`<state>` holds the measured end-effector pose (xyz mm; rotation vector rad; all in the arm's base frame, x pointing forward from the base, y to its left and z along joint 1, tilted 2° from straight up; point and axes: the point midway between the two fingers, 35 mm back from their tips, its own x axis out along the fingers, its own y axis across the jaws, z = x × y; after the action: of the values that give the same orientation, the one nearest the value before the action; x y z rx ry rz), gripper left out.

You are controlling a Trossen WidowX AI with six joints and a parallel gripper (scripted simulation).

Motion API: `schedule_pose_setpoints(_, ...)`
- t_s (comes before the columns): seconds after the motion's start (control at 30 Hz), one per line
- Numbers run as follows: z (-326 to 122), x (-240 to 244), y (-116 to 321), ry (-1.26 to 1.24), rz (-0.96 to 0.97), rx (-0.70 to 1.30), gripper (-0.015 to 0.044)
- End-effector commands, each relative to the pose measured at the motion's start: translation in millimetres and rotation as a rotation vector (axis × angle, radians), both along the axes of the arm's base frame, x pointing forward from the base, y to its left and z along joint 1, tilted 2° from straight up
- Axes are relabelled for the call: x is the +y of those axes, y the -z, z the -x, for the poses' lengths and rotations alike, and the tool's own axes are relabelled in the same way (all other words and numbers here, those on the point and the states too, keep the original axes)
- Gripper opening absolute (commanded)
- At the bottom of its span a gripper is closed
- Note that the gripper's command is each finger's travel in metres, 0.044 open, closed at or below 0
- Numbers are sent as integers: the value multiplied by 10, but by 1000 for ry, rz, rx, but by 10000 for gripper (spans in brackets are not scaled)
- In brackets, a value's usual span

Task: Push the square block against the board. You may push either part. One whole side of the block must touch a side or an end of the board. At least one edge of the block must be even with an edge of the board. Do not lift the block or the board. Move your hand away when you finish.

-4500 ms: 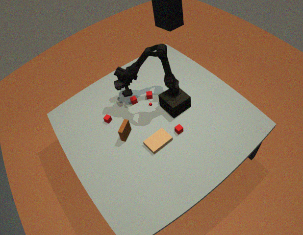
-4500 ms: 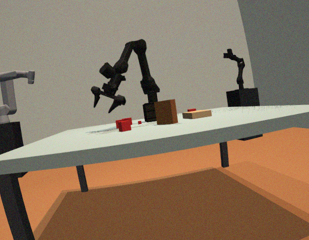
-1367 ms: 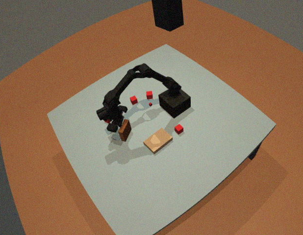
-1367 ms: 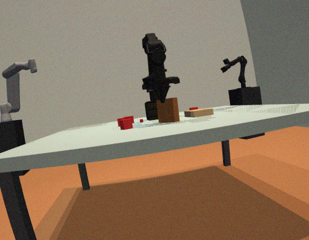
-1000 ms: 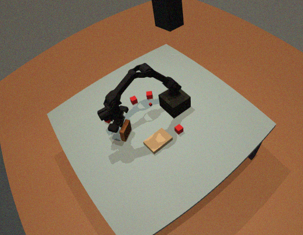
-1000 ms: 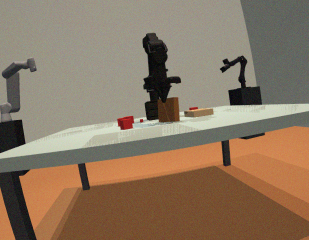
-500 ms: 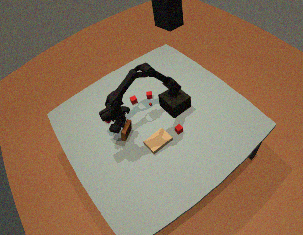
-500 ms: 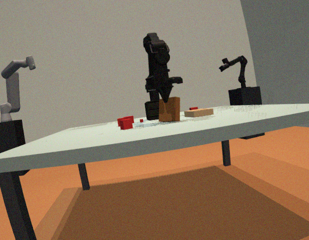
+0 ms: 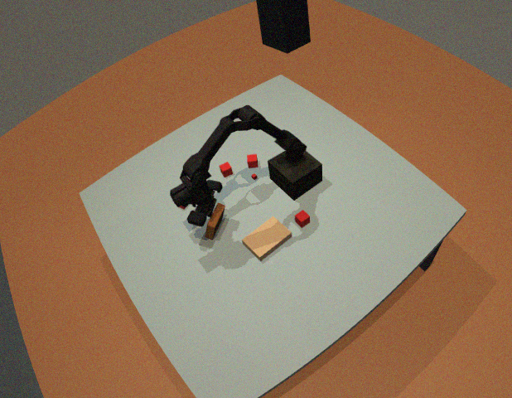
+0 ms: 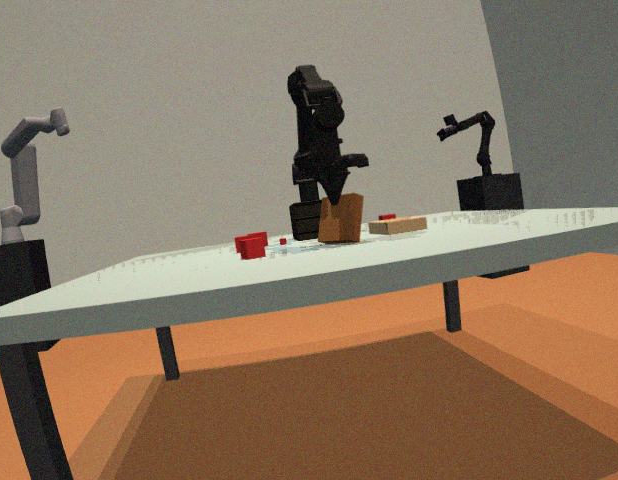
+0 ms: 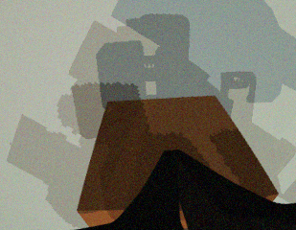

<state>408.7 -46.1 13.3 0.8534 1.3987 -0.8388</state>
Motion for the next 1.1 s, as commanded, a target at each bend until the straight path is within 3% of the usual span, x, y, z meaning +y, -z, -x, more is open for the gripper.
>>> schedule_pose_setpoints(0.0,27,39,20,2,-4,5,0)
schedule_pose_setpoints(1.07,-142,-265,18,2,-1,3,0)
